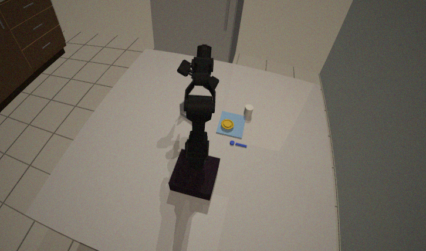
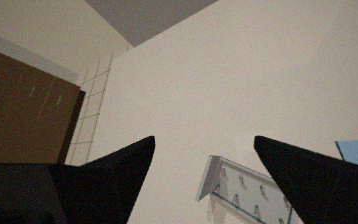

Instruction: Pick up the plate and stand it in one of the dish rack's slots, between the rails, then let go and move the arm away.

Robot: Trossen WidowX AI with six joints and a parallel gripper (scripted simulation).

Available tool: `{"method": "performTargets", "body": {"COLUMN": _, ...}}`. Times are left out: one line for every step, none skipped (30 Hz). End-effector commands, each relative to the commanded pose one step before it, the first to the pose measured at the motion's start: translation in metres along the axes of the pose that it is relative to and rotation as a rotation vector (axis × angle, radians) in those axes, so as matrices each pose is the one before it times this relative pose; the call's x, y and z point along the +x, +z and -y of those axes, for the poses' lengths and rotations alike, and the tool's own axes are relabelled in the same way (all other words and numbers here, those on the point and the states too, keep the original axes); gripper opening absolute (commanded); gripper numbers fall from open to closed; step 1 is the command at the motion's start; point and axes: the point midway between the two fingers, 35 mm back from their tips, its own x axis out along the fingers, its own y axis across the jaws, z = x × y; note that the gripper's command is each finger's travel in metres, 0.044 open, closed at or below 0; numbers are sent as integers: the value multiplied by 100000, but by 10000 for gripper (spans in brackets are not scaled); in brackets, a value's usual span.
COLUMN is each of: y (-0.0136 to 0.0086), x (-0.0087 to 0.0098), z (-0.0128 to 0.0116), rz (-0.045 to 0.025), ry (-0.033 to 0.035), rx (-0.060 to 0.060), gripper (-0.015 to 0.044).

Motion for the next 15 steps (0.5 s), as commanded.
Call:
{"method": "performTargets", "body": {"y": 711, "x": -456, "z": 2579, "rz": -4330, "ry": -9215, "rx": -2904, "gripper": 400}}
{"method": "performTargets", "body": {"y": 76, "x": -98, "z": 839, "rz": -1828, "ry": -2694, "rx": -800, "gripper": 400}}
{"method": "performTargets", "body": {"y": 47, "x": -103, "z": 837, "rz": -1929, "ry": -2599, "rx": -787, "gripper": 400}}
{"method": "performTargets", "body": {"y": 17, "x": -108, "z": 835, "rz": -2026, "ry": -2500, "rx": -775, "gripper": 400}}
{"method": "performTargets", "body": {"y": -13, "x": -112, "z": 831, "rz": -2121, "ry": -2397, "rx": -765, "gripper": 400}}
{"method": "performTargets", "body": {"y": -42, "x": -117, "z": 827, "rz": -2211, "ry": -2290, "rx": -757, "gripper": 400}}
{"method": "performTargets", "body": {"y": -72, "x": -121, "z": 821, "rz": -2298, "ry": -2179, "rx": -750, "gripper": 400}}
{"method": "performTargets", "body": {"y": -102, "x": -125, "z": 815, "rz": -2381, "ry": -2064, "rx": -744, "gripper": 400}}
{"method": "performTargets", "body": {"y": -132, "x": -129, "z": 807, "rz": -2459, "ry": -1945, "rx": -740, "gripper": 400}}
{"method": "performTargets", "body": {"y": -173, "x": -142, "z": 850, "rz": -2702, "ry": -1939, "rx": -786, "gripper": 400}}
{"method": "performTargets", "body": {"y": -209, "x": -148, "z": 849, "rz": -2815, "ry": -1817, "rx": -795, "gripper": 400}}
{"method": "performTargets", "body": {"y": -243, "x": -152, "z": 836, "rz": -2890, "ry": -1667, "rx": -796, "gripper": 400}}
{"method": "performTargets", "body": {"y": -277, "x": -155, "z": 822, "rz": -2958, "ry": -1514, "rx": -800, "gripper": 400}}
{"method": "performTargets", "body": {"y": -310, "x": -159, "z": 806, "rz": -3020, "ry": -1358, "rx": -806, "gripper": 400}}
{"method": "performTargets", "body": {"y": -343, "x": -161, "z": 790, "rz": -3075, "ry": -1198, "rx": -813, "gripper": 400}}
